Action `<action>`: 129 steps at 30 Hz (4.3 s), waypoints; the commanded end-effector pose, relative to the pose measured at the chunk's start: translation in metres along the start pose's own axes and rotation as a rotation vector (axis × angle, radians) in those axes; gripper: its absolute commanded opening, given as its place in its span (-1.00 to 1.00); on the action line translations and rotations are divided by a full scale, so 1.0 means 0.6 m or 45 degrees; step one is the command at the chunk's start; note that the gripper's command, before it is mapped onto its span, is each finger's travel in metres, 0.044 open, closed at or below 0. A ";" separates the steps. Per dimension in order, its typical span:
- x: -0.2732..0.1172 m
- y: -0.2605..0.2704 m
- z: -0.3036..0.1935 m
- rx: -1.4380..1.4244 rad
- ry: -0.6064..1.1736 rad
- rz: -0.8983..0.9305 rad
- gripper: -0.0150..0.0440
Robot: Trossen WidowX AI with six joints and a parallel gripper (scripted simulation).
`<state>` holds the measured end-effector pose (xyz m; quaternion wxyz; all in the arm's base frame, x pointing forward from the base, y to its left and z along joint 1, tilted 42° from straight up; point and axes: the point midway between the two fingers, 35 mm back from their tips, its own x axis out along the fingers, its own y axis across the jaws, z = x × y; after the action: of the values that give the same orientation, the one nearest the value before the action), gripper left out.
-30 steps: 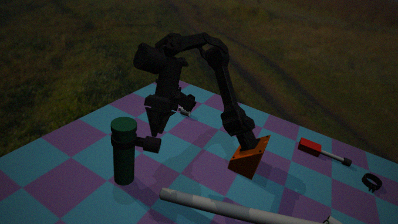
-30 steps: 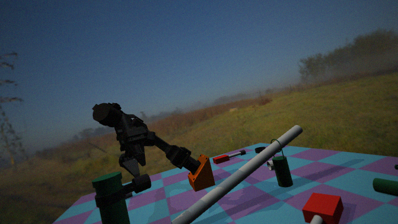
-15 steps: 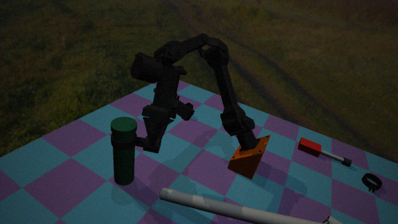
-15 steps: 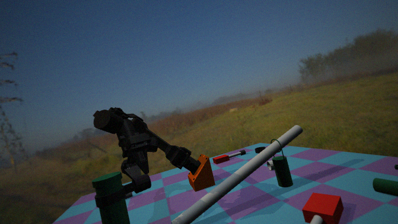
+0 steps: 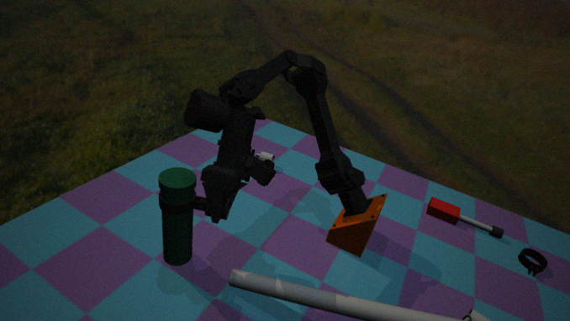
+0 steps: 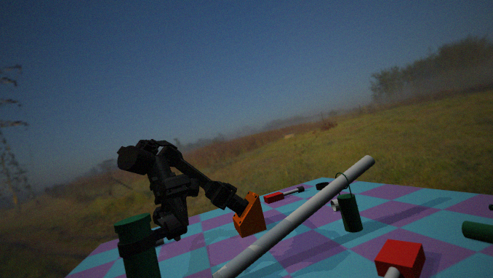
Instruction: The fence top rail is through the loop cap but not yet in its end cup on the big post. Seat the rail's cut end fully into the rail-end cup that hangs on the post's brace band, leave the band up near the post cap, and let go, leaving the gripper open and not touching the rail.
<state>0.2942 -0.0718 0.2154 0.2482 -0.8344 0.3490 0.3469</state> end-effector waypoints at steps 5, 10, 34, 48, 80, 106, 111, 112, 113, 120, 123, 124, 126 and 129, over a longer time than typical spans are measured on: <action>0.021 0.004 0.005 -0.010 -0.009 0.004 1.00; 0.021 0.004 0.005 -0.010 -0.009 0.004 0.64; 0.028 -0.007 0.005 0.085 0.046 0.003 -0.49; 0.035 -0.019 0.003 0.184 0.102 0.003 -0.49; 0.046 -0.039 -0.002 0.351 0.198 0.004 -0.49; 0.044 -0.036 -0.004 0.338 0.191 0.004 0.04; 0.043 -0.038 -0.002 0.338 0.190 0.004 0.49; 0.042 -0.039 0.000 0.338 0.189 0.005 0.58; 0.040 -0.041 0.003 0.339 0.188 0.005 0.67; 0.021 -0.064 0.031 0.341 0.181 0.008 1.00; 0.012 -0.074 0.043 0.340 0.181 0.007 1.00; 0.009 -0.077 0.047 0.340 0.181 0.007 1.00; 0.003 -0.082 0.055 0.339 0.183 0.006 1.00; -0.002 -0.087 0.061 0.338 0.184 0.005 1.00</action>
<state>0.3185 -0.0201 0.1991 0.3281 -0.8166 0.4086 0.2421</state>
